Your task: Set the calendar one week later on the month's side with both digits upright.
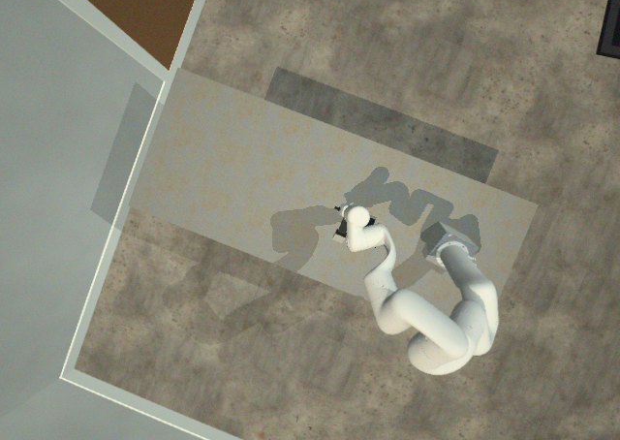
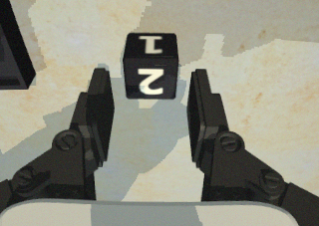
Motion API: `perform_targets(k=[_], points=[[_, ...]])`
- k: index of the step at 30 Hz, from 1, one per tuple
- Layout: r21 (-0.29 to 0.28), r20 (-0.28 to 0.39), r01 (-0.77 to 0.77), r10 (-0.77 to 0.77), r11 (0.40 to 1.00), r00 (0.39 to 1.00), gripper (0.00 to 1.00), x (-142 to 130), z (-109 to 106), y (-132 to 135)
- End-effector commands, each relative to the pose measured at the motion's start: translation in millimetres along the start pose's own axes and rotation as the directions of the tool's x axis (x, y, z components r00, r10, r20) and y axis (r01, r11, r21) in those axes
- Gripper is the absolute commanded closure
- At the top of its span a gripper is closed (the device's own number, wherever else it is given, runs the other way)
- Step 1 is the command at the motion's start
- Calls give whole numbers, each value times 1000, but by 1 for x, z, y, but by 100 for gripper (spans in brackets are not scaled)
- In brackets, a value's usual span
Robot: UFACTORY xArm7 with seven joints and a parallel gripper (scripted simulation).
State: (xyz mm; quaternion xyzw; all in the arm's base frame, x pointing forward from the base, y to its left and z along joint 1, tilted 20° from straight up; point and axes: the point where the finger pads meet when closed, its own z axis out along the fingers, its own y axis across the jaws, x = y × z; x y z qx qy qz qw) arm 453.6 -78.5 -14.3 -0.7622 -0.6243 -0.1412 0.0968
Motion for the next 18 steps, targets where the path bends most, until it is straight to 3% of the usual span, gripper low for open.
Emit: perform_targets(k=[1, 12, 18], points=[[-4, 1, -1, 1, 1000, 1000, 53, -1, -2, 1], [-4, 1, -1, 1, 1000, 1000, 53, -1, -19, 1], [-4, 1, -1, 1, 1000, 1000, 53, -1, -41, 1]])
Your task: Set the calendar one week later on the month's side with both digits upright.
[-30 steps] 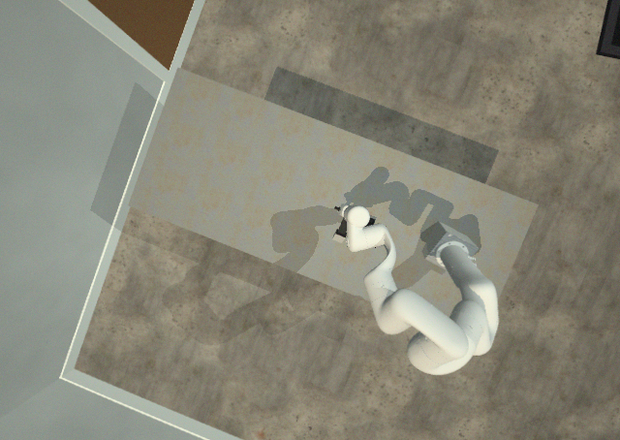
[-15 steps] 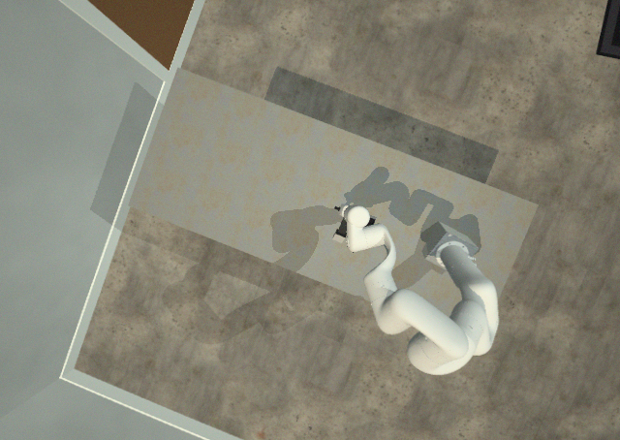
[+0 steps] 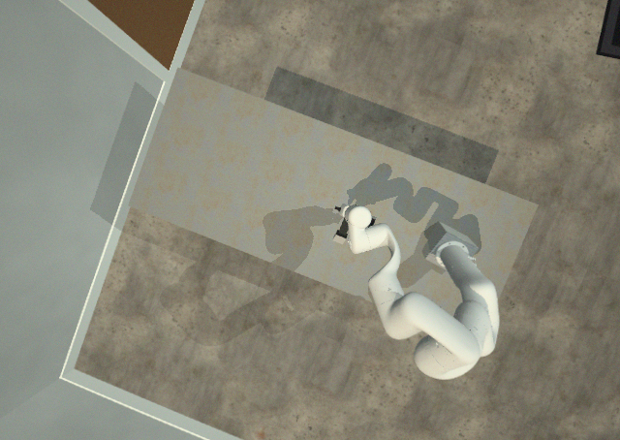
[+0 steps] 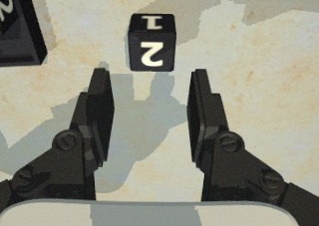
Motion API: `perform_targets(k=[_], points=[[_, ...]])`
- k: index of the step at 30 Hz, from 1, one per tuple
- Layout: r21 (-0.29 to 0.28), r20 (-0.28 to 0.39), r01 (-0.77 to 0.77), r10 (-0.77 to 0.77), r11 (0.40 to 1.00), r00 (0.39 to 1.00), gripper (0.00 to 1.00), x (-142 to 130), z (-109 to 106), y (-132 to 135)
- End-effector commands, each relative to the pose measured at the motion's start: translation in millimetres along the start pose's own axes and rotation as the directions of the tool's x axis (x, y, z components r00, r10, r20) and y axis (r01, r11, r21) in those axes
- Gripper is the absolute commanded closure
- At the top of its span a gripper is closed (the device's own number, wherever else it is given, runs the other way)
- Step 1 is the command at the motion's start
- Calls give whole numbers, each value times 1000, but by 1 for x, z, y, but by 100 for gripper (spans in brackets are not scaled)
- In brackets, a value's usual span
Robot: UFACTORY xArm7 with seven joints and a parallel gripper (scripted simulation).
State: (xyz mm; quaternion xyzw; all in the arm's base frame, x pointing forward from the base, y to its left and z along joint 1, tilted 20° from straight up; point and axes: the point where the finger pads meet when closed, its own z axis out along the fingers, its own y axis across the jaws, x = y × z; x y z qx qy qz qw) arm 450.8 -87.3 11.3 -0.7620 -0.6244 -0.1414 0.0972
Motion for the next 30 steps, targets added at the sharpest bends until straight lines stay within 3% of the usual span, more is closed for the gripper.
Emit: perform_targets(k=[1, 12, 14, 22, 30], points=[[-5, 1, -1, 1, 1000, 1000, 53, -1, -17, 1], [-3, 8, -2, 2, 1000, 1000, 53, -1, -24, 1], [4, 41, -5, 4, 1000, 999, 53, -1, -23, 0], [-2, 294, -2, 3, 1000, 956, 53, 2, -24, 1], [-1, 319, -3, 3, 1000, 948, 53, 6, -22, 1]])
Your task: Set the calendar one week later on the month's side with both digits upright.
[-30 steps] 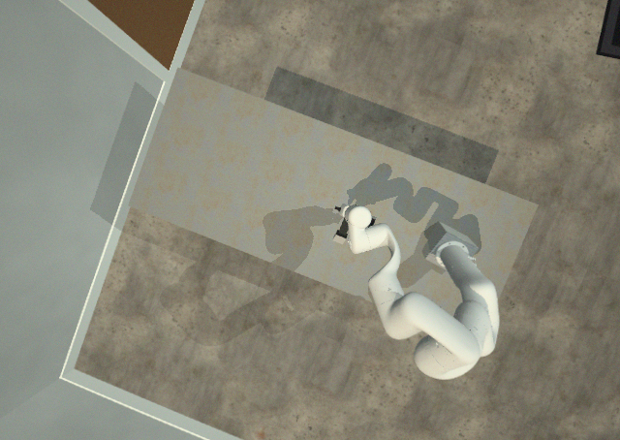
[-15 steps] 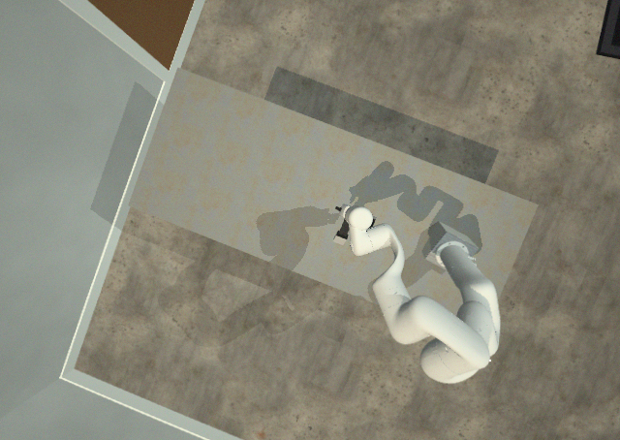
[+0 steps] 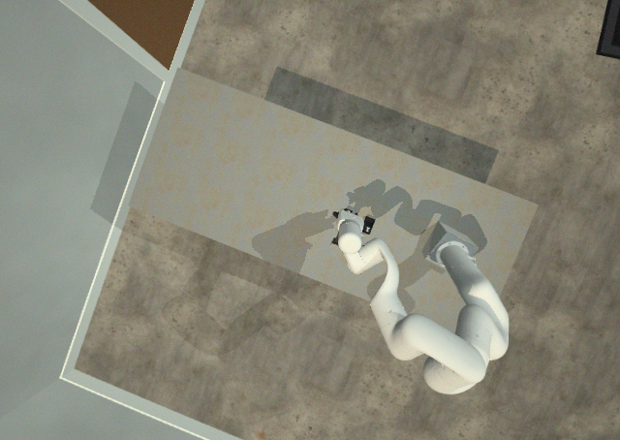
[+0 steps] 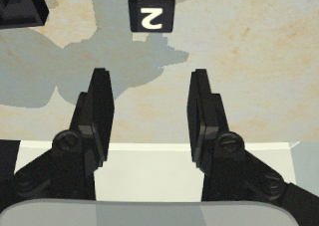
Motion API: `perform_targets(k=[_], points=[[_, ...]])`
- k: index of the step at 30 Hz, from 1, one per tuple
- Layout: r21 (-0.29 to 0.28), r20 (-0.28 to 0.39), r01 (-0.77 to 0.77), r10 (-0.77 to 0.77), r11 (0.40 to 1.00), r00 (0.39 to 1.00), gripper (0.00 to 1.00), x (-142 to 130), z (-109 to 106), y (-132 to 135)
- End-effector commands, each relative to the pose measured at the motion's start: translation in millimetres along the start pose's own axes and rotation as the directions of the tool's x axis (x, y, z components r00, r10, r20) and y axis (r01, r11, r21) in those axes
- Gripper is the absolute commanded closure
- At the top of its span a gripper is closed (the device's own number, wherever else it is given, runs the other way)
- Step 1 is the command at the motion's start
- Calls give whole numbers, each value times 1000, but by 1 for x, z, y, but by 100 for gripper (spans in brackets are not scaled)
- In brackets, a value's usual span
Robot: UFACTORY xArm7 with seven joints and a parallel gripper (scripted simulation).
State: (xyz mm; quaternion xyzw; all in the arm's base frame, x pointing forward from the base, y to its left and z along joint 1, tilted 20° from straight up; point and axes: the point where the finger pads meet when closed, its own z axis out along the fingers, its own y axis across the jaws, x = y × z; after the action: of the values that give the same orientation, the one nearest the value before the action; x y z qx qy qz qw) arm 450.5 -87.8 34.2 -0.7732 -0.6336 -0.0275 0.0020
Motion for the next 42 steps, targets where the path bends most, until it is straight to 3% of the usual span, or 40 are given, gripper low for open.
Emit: perform_targets(k=[1, 7, 10, 42], points=[[7, 46, -8, 8, 1000, 999, 53, -2, 1, 0], [10, 252, -10, 7, 1000, 968, 53, 0, 2, -1], [-1, 309, -7, 7, 1000, 951, 53, 2, -1, 1], [-1, 309, -7, 7, 1000, 951, 53, 7, 7, 1]])
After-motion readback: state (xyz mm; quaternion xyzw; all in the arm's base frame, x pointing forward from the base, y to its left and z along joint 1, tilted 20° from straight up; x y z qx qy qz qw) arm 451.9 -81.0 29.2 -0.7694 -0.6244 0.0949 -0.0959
